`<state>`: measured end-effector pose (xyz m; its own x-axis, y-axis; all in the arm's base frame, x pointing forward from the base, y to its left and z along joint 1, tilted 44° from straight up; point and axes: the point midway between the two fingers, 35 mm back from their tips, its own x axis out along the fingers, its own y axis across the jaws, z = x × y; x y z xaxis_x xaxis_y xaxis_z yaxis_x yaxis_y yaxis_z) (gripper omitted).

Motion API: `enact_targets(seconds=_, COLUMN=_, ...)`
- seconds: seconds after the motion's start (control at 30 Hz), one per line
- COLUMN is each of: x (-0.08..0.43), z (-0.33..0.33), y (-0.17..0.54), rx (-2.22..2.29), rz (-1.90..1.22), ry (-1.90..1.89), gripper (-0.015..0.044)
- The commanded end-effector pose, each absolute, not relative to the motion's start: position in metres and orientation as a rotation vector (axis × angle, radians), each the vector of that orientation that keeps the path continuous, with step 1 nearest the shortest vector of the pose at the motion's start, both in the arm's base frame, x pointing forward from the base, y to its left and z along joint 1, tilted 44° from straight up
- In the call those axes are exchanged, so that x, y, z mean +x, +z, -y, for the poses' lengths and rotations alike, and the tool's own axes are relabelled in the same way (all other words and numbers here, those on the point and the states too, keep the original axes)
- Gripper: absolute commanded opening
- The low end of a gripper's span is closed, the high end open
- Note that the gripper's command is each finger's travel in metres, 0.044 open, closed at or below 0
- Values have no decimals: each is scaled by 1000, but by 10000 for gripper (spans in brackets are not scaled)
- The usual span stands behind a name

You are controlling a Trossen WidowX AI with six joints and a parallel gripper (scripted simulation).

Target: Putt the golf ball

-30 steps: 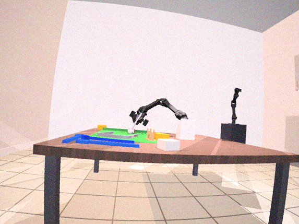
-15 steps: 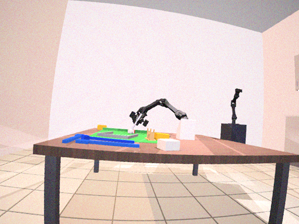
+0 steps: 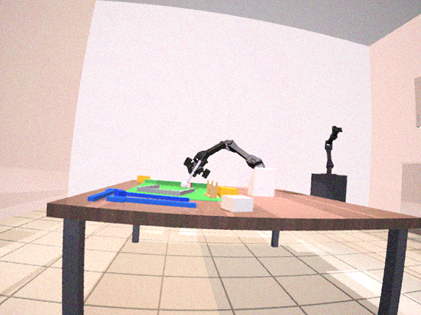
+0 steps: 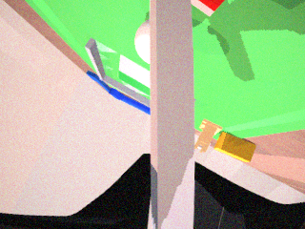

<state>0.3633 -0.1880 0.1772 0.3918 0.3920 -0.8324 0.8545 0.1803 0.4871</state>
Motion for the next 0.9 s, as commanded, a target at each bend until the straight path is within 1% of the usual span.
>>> enact_targets(seconds=0.0, x=365, z=186, y=175, rx=1423, rz=-1205, ry=-476, gripper=0)
enact_targets(seconds=0.23, x=405, z=133, y=119, rx=1426, rz=-1210, ry=-465, gripper=0)
enact_targets(seconds=0.37, x=418, z=100, y=91, rx=1433, rz=-1213, ry=-455, gripper=0)
enact_targets(seconds=0.6, x=419, z=95, y=93, rx=1433, rz=-1213, ry=-454, gripper=0)
enact_targets(seconds=0.87, x=419, z=57, y=131, rx=1436, rz=-1213, ry=-452, gripper=0)
